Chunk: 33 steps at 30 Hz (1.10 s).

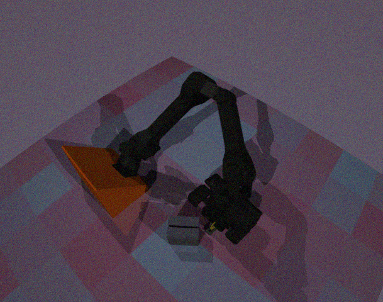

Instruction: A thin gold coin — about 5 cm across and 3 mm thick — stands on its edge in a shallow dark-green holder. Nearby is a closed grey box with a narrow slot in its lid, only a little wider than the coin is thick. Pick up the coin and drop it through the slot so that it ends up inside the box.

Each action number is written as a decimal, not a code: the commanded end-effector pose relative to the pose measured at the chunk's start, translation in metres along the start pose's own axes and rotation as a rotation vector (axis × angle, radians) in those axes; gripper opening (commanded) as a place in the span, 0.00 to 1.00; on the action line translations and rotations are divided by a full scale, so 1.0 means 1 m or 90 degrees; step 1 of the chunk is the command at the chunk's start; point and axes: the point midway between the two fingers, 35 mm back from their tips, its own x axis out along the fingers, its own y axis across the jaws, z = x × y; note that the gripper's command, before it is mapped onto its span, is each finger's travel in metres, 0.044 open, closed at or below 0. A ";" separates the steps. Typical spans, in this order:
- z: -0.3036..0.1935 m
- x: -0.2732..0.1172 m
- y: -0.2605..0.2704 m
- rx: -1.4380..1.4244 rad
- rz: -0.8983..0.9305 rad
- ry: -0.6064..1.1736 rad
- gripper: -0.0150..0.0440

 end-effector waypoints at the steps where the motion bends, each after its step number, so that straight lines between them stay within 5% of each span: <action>1: 0.000 0.002 0.001 0.004 0.002 -0.002 0.25; 33: -0.003 -0.051 -0.004 0.004 0.001 0.004 0.25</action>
